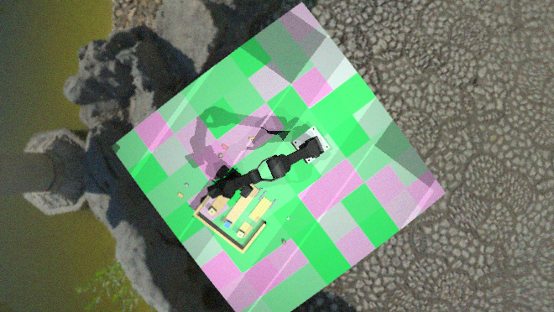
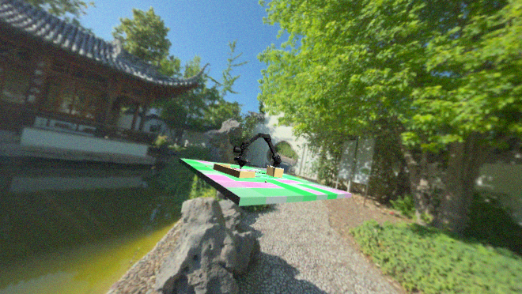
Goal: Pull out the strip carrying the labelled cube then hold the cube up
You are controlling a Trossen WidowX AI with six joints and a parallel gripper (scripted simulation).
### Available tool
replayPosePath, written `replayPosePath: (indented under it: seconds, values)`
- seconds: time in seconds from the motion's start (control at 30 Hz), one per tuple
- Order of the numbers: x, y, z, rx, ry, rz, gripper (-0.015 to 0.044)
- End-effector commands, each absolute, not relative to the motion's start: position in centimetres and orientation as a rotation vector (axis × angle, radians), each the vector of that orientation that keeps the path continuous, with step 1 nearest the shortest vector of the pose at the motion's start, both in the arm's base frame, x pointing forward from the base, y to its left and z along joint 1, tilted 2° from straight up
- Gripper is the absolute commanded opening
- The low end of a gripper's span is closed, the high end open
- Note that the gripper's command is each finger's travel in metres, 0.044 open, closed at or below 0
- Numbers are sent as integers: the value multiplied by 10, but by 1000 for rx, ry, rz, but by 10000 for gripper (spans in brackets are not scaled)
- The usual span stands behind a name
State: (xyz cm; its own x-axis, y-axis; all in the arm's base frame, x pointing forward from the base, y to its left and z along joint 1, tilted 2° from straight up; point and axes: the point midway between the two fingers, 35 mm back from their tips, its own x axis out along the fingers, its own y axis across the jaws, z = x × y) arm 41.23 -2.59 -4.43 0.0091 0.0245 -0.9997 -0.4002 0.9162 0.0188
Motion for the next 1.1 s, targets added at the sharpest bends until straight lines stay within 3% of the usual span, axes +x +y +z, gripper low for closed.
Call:
replayPosePath:
  seconds: [0.0, 1.07]
  values:
    - [410, -26, -54, -309, 1542, 345, 0]
    - [410, -26, -64, -309, 1542, 345, 0]
